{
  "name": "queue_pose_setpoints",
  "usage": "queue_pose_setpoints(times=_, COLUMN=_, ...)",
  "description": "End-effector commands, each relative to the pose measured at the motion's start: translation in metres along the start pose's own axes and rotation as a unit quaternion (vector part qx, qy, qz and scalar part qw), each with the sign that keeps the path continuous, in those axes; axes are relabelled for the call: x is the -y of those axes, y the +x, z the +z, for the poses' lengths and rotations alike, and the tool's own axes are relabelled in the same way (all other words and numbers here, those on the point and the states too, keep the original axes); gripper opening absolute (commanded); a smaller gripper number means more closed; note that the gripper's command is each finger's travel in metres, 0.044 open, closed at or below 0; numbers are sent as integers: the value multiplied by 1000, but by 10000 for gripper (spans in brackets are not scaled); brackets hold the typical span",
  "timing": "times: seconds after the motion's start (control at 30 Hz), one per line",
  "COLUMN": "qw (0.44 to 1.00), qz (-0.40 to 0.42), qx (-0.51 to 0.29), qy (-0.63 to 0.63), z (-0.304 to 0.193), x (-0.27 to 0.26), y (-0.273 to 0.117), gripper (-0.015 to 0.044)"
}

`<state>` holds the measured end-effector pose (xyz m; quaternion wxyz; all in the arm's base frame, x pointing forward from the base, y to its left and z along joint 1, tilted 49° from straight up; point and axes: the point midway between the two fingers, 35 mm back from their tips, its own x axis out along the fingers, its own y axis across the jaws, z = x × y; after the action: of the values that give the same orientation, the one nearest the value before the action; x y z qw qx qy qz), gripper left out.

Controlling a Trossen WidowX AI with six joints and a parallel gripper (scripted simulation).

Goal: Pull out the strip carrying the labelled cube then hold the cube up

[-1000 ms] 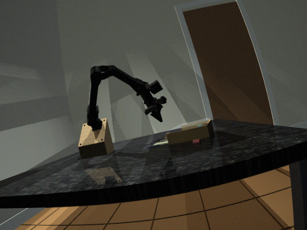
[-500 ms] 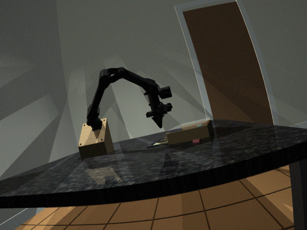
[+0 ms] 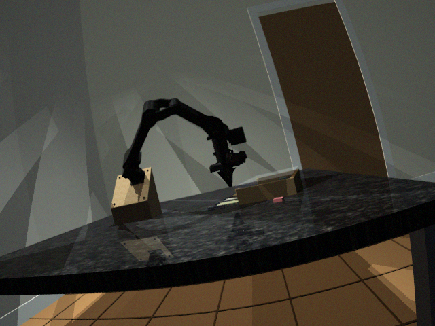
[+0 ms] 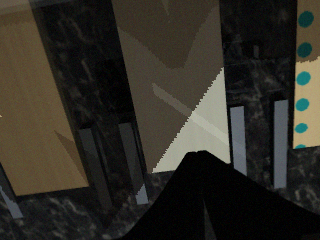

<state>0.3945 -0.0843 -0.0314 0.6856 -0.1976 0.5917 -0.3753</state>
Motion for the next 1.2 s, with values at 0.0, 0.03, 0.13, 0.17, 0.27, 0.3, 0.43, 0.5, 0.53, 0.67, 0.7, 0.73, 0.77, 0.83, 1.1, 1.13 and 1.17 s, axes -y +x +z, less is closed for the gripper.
queue_pose_setpoints(times=0.0, qw=1000, qz=-2, qx=-5, qy=-9, z=-4, x=-2, y=9, gripper=0)
queue_pose_setpoints(times=0.03, qw=1000, qz=-2, qx=-5, qy=-9, z=-4, x=-2, y=11, gripper=0)
queue_pose_setpoints(times=0.13, qw=1000, qz=-2, qx=-5, qy=-9, z=-4, x=-3, y=16, gripper=0)
queue_pose_setpoints(times=0.17, qw=1000, qz=-2, qx=-4, qy=-9, z=-4, x=-3, y=17, gripper=0)
queue_pose_setpoints(times=0.27, qw=1000, qz=-2, qx=-4, qy=-9, z=-5, x=-3, y=22, gripper=0)
queue_pose_setpoints(times=0.3, qw=1000, qz=-2, qx=-4, qy=-9, z=-5, x=-3, y=24, gripper=0)
queue_pose_setpoints(times=0.43, qw=1000, qz=-3, qx=-4, qy=-9, z=-5, x=-3, y=30, gripper=0)
queue_pose_setpoints(times=0.5, qw=1000, qz=-3, qx=-4, qy=-9, z=-5, x=-3, y=34, gripper=0)
queue_pose_setpoints(times=0.53, qw=1000, qz=-3, qx=-4, qy=-9, z=-5, x=-3, y=35, gripper=0)
queue_pose_setpoints(times=0.67, qw=1000, qz=-3, qx=-4, qy=-9, z=-6, x=-3, y=42, gripper=0)
queue_pose_setpoints(times=0.7, qw=1000, qz=-3, qx=-4, qy=-9, z=-6, x=-3, y=43, gripper=0)
queue_pose_setpoints(times=0.73, qw=1000, qz=-4, qx=-4, qy=-9, z=-6, x=-3, y=45, gripper=0)
queue_pose_setpoints(times=0.77, qw=1000, qz=-4, qx=-4, qy=-9, z=-6, x=-3, y=46, gripper=0)
queue_pose_setpoints(times=0.83, qw=1000, qz=-4, qx=-4, qy=-9, z=-6, x=-3, y=47, gripper=0)
queue_pose_setpoints(times=1.1, qw=1000, qz=-4, qx=-4, qy=-9, z=-6, x=-3, y=47, gripper=0)
queue_pose_setpoints(times=1.13, qw=1000, qz=-4, qx=-4, qy=-9, z=-6, x=-3, y=47, gripper=0)
queue_pose_setpoints(times=1.17, qw=1000, qz=-4, qx=-4, qy=-9, z=-6, x=-3, y=47, gripper=0)
